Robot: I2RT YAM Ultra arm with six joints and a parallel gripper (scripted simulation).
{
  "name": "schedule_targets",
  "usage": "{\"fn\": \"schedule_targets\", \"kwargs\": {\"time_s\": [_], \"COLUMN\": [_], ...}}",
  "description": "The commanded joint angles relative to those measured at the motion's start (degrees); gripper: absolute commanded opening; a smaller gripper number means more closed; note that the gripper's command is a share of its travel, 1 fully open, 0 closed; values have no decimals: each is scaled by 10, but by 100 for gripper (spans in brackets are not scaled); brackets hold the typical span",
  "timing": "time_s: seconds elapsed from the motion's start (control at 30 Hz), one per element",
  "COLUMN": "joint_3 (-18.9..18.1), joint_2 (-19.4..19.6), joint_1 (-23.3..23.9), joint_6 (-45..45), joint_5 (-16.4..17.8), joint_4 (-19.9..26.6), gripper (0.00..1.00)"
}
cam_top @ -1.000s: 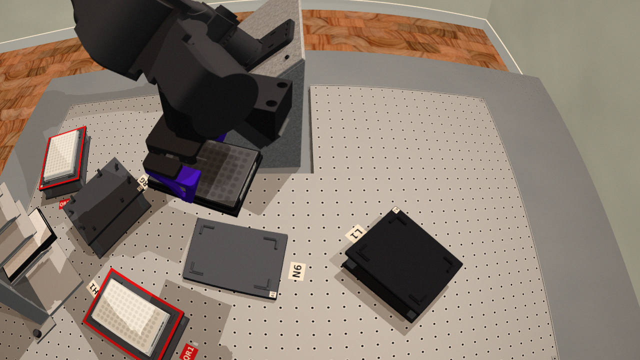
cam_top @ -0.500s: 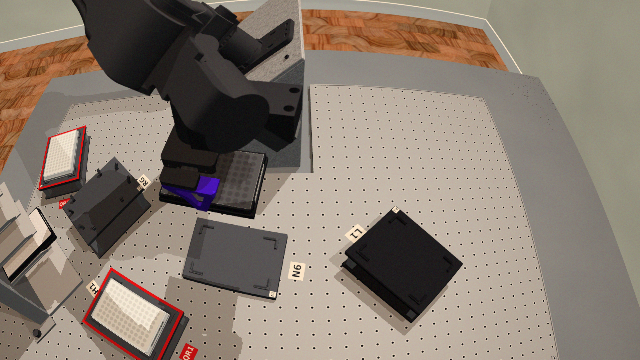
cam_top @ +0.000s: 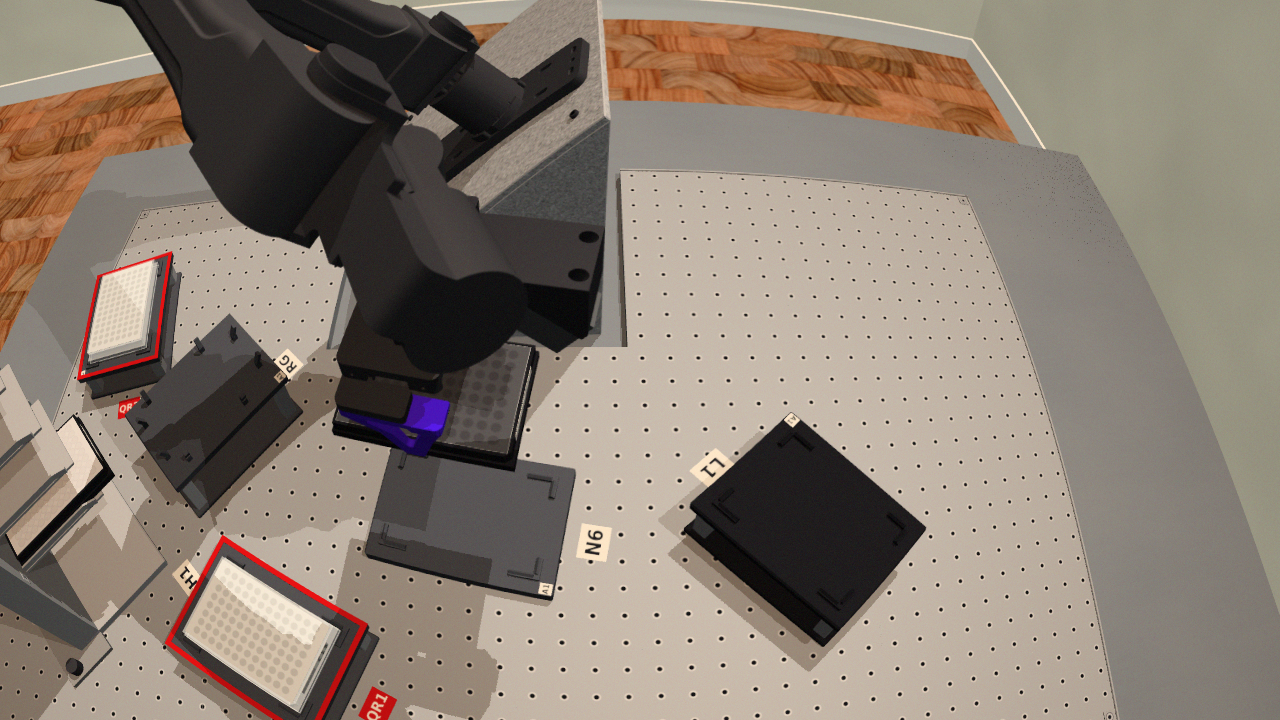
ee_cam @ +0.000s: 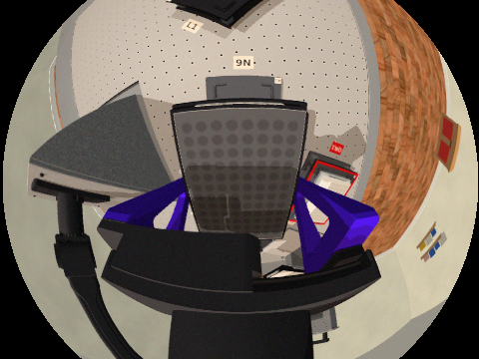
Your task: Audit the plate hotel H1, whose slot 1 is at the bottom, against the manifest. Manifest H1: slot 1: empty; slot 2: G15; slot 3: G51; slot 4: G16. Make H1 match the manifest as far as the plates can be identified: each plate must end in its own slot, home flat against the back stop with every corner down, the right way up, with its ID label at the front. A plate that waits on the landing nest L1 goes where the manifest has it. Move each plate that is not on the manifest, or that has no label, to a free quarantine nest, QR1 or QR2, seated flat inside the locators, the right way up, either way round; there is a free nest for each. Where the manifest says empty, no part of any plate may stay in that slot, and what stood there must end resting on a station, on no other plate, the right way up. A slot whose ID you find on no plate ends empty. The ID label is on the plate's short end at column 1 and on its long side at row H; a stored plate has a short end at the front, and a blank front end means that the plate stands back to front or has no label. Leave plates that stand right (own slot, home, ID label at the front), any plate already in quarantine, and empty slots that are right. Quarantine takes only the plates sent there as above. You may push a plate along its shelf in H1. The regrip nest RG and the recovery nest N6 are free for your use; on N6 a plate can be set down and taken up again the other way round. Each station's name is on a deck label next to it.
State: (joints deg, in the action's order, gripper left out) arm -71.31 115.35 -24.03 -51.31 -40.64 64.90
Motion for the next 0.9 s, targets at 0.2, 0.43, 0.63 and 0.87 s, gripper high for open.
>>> {"fn": "schedule_targets", "kwargs": {"time_s": [0.2,0.43,0.63,0.87], "joint_3": [29,53,67,88], "joint_2": [3,11,16,26], "joint_1": [19,41,54,76], "joint_6": [-39,-67,-84,-114], "joint_5": [-6,-12,-15,-19], "joint_4": [-70,-121,-150,-203], "gripper": [86,86,86,86]}}
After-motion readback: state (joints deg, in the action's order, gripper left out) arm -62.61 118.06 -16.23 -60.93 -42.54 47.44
